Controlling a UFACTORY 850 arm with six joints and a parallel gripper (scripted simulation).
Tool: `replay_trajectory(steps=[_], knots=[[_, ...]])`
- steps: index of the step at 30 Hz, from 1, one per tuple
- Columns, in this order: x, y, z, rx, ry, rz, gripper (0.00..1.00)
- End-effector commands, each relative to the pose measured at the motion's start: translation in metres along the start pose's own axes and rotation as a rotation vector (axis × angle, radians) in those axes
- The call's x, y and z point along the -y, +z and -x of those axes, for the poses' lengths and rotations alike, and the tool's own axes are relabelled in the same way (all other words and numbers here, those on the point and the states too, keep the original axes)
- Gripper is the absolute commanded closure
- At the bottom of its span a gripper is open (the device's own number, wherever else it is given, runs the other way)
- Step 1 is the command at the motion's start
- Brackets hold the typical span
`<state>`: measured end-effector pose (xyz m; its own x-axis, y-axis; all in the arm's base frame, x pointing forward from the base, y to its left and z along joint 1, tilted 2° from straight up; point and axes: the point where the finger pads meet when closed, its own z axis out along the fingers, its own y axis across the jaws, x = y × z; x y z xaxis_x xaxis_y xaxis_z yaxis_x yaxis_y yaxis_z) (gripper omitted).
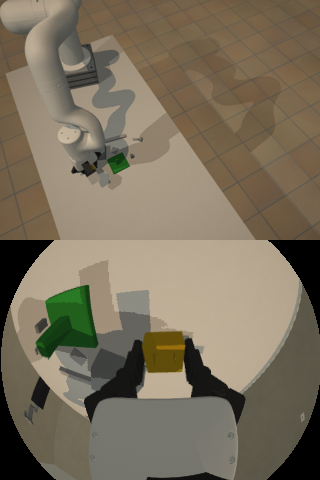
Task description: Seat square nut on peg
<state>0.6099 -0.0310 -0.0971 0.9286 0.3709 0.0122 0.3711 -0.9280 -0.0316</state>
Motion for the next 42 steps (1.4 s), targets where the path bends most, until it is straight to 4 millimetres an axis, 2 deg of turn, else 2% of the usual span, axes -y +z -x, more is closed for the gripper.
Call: replay_trajectory(steps=[1, 24, 31, 33, 38, 42], knots=[[0.0, 0.0, -0.001, -0.002, 0.0, 0.001, 1.0], [0.0, -0.002, -0.001, -0.002, 0.0, 0.001, 1.0], [0.0, -0.029, -0.001, -0.002, 0.0, 0.001, 1.0], [0.0, -0.029, -0.001, -0.002, 0.0, 0.001, 1.0], [0.0, -0.047, 0.0, -0.001, 0.0, 0.001, 1.0], [0.0, -0.048, 0.001, -0.001, 0.0, 0.001, 1.0]])
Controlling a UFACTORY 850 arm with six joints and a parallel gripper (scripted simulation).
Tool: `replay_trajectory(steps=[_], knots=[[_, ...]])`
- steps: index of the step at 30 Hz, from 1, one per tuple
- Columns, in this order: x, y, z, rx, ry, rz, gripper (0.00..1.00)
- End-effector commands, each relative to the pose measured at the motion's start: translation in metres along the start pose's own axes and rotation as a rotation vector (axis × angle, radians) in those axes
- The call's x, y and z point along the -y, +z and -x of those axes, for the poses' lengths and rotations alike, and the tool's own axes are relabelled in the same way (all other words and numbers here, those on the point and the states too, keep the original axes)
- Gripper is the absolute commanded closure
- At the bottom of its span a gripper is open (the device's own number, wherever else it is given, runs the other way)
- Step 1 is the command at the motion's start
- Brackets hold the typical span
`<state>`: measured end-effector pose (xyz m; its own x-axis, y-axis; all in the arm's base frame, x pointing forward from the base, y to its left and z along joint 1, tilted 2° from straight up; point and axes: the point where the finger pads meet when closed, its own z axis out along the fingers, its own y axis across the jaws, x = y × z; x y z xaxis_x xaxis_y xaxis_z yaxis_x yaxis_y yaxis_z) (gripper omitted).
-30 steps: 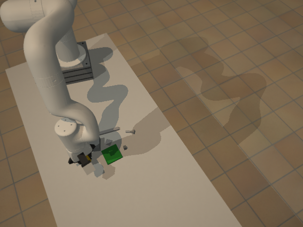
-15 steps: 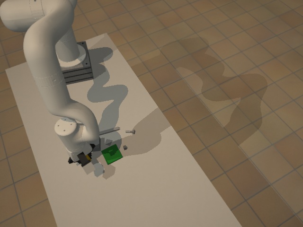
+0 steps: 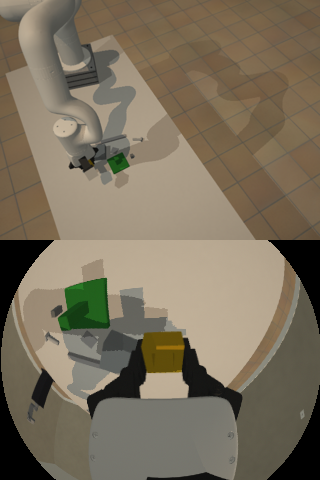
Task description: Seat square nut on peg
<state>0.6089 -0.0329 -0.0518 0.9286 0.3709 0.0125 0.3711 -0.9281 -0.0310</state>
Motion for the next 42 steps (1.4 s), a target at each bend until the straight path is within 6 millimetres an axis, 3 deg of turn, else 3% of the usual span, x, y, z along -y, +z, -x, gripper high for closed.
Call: replay_trajectory(steps=[1, 6, 14, 17, 23, 28, 42], knots=[[0.0, -0.003, 0.0, -0.001, 0.0, 0.001, 1.0], [0.0, -0.025, -0.001, -0.002, 0.0, 0.001, 1.0], [0.005, -0.026, -0.004, -0.002, 0.008, 0.001, 1.0], [0.03, -0.026, -0.018, -0.002, 0.048, 0.0, 1.0], [0.103, -0.027, -0.052, -0.002, 0.155, -0.001, 1.0], [0.115, -0.027, -0.056, -0.002, 0.173, -0.001, 1.0], [0.115, -0.027, -0.057, -0.002, 0.173, -0.001, 1.0]])
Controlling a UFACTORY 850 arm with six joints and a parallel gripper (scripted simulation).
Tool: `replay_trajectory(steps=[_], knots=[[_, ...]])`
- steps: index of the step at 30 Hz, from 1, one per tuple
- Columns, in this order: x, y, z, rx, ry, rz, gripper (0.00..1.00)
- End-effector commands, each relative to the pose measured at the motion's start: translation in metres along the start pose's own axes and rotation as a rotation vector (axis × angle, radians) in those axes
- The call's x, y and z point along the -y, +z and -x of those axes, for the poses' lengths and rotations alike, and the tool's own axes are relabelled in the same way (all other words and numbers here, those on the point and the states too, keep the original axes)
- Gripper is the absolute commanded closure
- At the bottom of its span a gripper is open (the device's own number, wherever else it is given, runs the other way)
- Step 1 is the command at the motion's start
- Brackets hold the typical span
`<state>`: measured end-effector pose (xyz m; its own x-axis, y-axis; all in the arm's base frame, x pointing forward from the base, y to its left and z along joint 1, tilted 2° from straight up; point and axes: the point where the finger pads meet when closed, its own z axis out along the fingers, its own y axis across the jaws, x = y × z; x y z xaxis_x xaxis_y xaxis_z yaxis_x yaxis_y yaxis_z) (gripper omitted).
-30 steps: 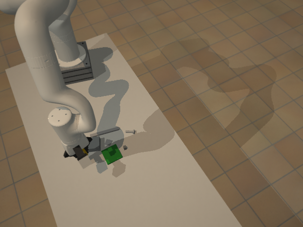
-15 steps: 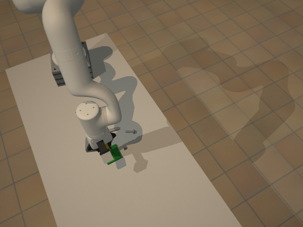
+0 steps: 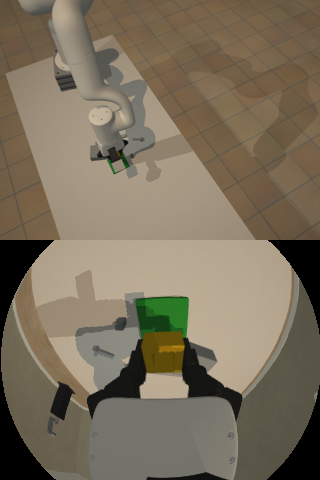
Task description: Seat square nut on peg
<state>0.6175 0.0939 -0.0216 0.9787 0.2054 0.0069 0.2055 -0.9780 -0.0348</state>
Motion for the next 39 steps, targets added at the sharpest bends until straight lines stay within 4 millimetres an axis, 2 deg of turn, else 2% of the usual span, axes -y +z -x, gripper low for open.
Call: replay_trajectory(steps=[1, 8, 39], knots=[[0.0, -0.001, -0.001, -0.002, 0.0, 0.0, 1.0], [0.001, 0.008, -0.002, -0.002, 0.0, 0.0, 1.0], [0.001, 0.016, -0.002, -0.002, 0.0, 0.0, 1.0]])
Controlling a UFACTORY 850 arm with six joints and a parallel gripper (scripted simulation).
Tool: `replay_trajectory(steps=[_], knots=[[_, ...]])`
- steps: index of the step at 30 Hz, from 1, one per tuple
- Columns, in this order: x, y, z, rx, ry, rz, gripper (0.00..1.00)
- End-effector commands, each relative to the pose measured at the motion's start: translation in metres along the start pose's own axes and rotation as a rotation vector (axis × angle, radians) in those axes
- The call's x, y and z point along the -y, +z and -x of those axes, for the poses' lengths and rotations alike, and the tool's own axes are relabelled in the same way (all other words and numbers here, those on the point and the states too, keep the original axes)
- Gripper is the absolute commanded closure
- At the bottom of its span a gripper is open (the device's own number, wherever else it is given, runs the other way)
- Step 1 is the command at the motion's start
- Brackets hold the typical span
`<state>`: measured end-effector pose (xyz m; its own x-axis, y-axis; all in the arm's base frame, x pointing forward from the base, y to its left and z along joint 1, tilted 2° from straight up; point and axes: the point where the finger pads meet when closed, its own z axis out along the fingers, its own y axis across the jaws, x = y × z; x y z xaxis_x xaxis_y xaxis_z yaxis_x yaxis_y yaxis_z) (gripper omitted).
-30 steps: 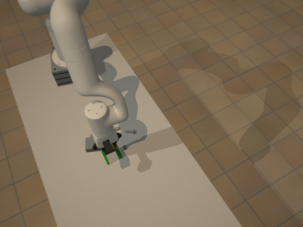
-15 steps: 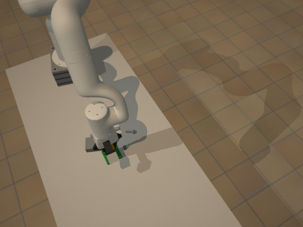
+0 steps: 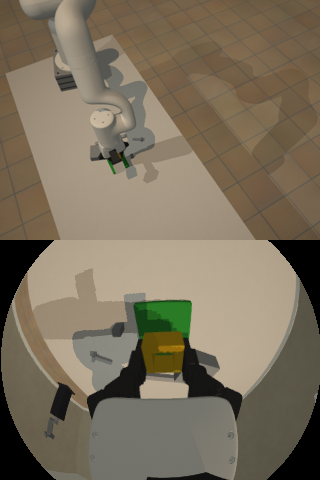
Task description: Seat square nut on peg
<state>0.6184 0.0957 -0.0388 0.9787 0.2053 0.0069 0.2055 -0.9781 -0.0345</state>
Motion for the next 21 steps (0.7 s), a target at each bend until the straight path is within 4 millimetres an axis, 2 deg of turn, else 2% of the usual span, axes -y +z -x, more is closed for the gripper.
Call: replay_trajectory(steps=[1, 5, 10, 12, 16, 21], knots=[[0.0, -0.001, -0.001, -0.002, 0.0, 0.0, 1.0], [0.0, 0.002, -0.001, -0.002, 0.0, 0.0, 1.0], [0.0, 0.024, 0.0, -0.002, 0.0, 0.0, 1.0], [0.0, 0.024, 0.0, -0.002, 0.0, 0.0, 1.0], [0.0, 0.041, 0.001, -0.002, 0.0, 0.001, 1.0], [0.0, 0.043, 0.001, -0.002, 0.0, 0.001, 1.0]])
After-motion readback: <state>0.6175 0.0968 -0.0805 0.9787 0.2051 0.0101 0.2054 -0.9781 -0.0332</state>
